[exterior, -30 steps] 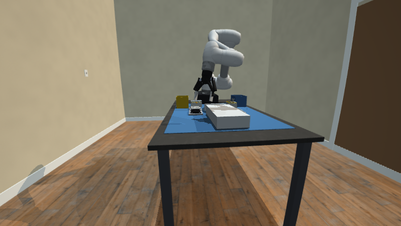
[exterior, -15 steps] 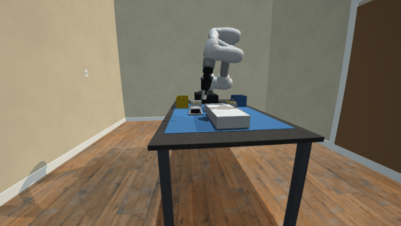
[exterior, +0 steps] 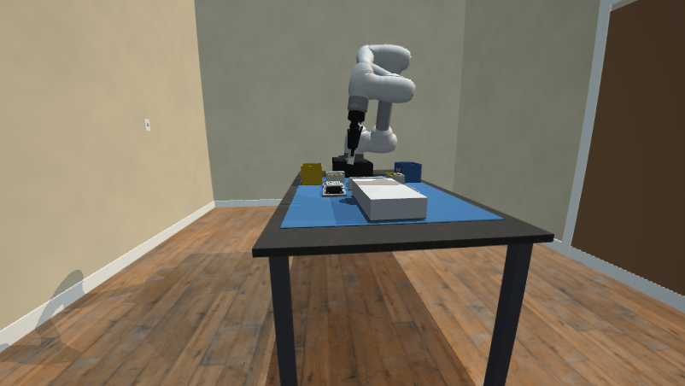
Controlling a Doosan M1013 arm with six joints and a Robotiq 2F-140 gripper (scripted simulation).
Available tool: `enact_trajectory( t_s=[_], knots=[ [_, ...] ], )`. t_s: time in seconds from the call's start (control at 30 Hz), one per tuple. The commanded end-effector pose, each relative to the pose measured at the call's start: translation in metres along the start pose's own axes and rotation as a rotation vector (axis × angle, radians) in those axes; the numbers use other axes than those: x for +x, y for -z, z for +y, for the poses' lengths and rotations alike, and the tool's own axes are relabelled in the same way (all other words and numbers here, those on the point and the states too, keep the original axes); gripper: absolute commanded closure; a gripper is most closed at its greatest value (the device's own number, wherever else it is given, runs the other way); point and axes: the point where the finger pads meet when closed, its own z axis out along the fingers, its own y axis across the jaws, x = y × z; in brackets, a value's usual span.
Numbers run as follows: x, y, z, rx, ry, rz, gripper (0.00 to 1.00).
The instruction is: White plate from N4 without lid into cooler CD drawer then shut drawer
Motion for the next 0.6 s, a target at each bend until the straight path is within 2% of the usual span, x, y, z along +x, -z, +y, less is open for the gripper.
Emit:
enact_trajectory(
  t_s=[0.0, 0.2, 0.57],
  knots=[
    [0.011, 0.007, -0.014, 0.012, -0.068, 0.011, 1.0],
    [0.018, 0.014, -0.025, 0.017, -0.125, 0.016, 1.0],
    [0.038, 0.036, -0.059, 0.036, -0.337, 0.033, 1.0]
  ],
)
